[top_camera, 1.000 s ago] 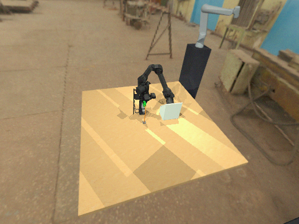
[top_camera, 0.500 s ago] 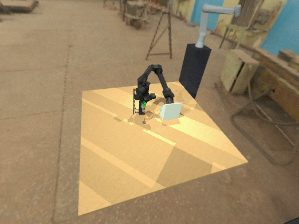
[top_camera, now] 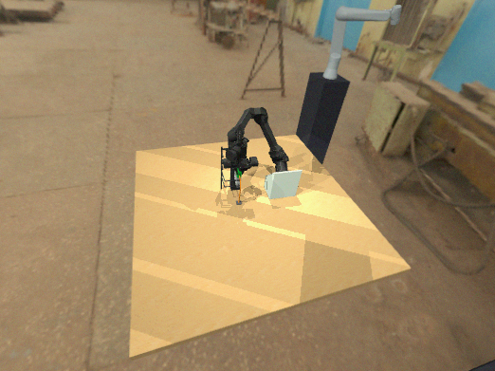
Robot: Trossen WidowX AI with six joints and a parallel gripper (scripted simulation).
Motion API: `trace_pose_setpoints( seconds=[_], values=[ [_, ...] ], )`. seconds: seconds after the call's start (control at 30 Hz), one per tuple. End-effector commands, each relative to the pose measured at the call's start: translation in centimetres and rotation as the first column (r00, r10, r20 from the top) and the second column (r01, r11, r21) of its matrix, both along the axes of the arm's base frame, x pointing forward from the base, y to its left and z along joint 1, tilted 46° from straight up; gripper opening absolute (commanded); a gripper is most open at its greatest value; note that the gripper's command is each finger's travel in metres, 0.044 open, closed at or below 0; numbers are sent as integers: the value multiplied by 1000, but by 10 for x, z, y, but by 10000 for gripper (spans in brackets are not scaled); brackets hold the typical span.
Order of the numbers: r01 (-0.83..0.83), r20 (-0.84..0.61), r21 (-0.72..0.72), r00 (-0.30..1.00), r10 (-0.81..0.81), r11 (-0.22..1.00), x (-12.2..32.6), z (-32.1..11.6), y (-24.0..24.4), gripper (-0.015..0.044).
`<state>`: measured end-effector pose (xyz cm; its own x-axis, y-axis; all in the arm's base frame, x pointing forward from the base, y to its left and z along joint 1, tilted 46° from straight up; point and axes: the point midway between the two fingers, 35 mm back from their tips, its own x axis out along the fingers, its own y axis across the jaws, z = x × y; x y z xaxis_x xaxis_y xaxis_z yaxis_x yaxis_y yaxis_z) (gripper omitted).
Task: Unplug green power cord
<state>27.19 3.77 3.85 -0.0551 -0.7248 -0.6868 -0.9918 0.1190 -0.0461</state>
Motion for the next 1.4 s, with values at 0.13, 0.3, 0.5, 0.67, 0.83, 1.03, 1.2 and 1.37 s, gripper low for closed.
trace_pose_setpoints(
  seconds=[0.13, 0.3, 0.5, 0.67, 0.83, 1.03, 1.2, 1.37],
  values=[
    [-17, -7, 18, 1000, 18, 1000, 0, -10, 15, 26],
    [-17, -7, 18, 1000, 18, 1000, 0, -10, 15, 157],
    [-17, -7, 18, 1000, 18, 1000, 0, -10, 15, 160],
    [-22, -4, 19, 1000, 22, 1000, 0, -6, 20, 160],
    [-24, -3, 19, 1000, 24, 1000, 0, -4, 21, 160],
    [-24, -3, 19, 1000, 24, 1000, 0, 1, 17, 160],
    [-24, -3, 19, 1000, 24, 1000, -1, 7, 11, 160],
    [-24, -4, 18, 1000, 24, 1000, -2, 12, 6, 160]
  ],
)
